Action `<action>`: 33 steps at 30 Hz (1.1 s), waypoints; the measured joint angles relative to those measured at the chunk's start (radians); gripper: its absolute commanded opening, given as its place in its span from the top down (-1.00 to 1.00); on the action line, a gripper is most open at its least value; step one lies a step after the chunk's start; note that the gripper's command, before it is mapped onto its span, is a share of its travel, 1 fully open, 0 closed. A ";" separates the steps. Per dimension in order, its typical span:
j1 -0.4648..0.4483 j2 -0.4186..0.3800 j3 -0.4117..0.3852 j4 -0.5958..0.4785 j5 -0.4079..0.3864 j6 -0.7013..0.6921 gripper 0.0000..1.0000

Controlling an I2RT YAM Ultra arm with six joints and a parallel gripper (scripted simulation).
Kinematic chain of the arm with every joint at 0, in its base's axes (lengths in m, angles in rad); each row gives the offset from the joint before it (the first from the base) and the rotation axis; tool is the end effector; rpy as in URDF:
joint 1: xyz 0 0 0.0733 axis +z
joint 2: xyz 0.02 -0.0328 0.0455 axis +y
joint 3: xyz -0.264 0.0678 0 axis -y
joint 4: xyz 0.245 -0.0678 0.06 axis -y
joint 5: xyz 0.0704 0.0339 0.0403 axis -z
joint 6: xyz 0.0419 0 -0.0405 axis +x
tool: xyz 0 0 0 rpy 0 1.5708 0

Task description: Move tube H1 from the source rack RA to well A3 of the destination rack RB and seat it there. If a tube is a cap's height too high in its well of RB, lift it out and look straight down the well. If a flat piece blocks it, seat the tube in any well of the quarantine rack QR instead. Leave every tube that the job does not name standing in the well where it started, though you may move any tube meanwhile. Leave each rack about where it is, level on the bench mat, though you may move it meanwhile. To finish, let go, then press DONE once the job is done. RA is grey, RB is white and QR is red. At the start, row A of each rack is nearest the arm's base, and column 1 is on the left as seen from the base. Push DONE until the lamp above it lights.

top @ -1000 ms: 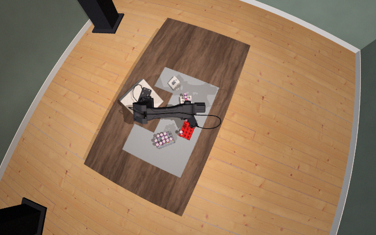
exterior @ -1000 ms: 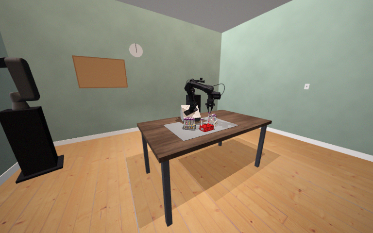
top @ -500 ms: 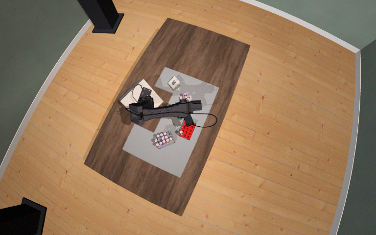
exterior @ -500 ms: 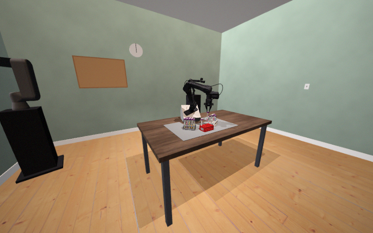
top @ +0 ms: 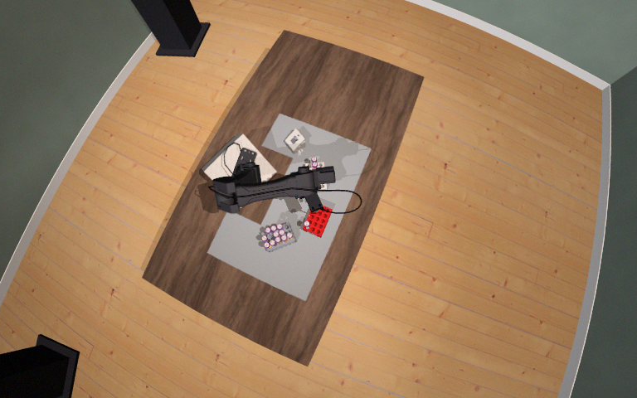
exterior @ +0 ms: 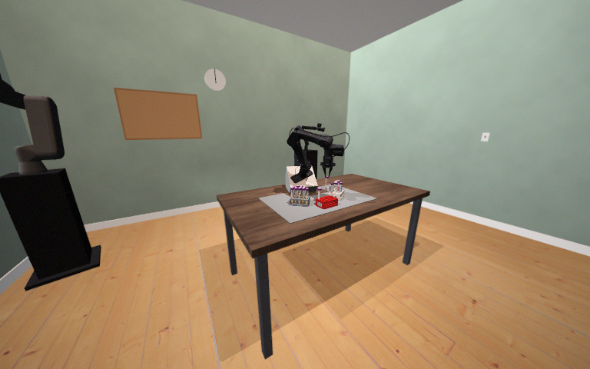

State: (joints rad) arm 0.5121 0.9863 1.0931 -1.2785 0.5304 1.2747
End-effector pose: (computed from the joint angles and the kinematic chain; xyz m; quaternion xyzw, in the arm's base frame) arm 0.1430 0.0573 0.3265 0.4002 0.8586 -0.0120 0.3201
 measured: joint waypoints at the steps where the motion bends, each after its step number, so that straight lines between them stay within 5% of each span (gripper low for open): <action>1: 0.005 -0.005 -0.007 -0.002 0.002 0.005 1.00; 18: -0.214 -0.142 -0.044 0.010 -0.062 -0.172 1.00; 33: -0.220 -0.151 -0.044 0.010 -0.076 -0.567 1.00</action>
State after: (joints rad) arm 0.2916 0.8356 1.0489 -1.2686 0.4549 0.7074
